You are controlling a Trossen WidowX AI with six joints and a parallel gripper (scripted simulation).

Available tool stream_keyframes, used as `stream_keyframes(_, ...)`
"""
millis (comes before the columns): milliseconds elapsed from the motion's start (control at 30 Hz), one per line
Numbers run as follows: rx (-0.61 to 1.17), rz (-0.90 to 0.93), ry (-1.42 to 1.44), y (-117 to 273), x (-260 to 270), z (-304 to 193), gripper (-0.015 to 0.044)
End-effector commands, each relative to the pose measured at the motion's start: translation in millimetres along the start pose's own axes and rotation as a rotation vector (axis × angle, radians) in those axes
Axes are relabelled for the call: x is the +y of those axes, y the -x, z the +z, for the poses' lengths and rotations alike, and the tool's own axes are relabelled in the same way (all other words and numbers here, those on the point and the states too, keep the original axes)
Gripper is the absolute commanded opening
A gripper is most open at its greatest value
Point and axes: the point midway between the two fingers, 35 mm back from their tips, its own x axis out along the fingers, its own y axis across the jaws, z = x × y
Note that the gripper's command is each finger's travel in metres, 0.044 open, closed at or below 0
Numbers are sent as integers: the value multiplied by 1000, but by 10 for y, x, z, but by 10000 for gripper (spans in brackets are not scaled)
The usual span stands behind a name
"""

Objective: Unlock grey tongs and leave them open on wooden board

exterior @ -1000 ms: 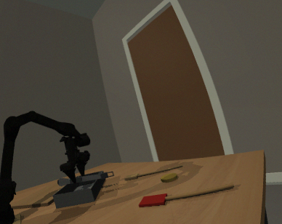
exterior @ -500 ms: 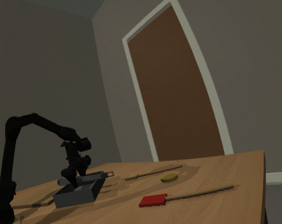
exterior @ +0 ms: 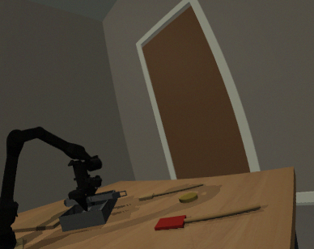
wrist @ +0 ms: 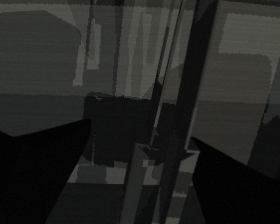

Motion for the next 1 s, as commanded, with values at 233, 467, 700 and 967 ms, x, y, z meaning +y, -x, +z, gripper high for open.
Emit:
stream_keyframes(233,0,0,0,5,2,1,125)
stream_keyframes(467,0,0,0,5,2,1,78)
stream_keyframes(700,0,0,0,5,2,1,31)
stream_keyframes(967,0,0,0,66,15,9,-150)
